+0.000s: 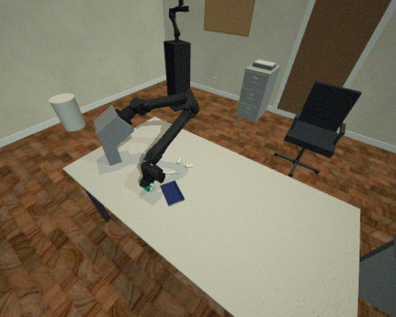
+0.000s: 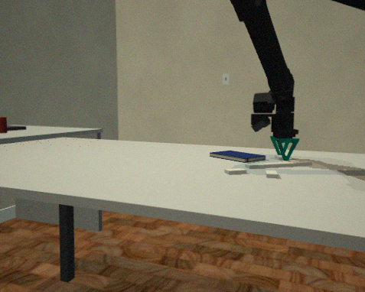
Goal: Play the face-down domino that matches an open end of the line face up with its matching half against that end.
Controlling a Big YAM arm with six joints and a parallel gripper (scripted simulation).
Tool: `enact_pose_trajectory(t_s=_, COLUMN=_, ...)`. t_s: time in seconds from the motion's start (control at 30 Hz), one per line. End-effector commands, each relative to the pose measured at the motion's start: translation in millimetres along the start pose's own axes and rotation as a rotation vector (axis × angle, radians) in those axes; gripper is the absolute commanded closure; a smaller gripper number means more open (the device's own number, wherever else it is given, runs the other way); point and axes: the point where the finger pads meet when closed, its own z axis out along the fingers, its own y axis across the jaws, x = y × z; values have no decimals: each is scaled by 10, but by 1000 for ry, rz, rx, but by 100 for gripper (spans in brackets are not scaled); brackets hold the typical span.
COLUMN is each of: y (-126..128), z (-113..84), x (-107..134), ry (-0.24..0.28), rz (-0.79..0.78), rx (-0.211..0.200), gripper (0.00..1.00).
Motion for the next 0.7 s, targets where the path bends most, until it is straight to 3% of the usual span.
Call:
enact_pose_trajectory(t_s=0.0, y=-270, z=35, x=-558, ry=-78, rz=-142, rx=42, gripper=30)
enact_pose_trajectory(t_s=0.13, y=-270, z=35, x=-558, ry=-78, rz=-142, rx=42, gripper=30)
enact_pose_trajectory(t_s=0.17, y=-48, z=-15, x=-90, ry=-14, rz=-19, rx=9, gripper=30)
enact_pose_trajectory(t_s=0.47, y=-295, z=27, x=-607, ry=-85, rz=-154, rx=47, gripper=30)
enact_pose_trajectory(t_s=0.67, y=-295, z=27, x=-607, ry=-85, rz=-154, rx=47, gripper=30)
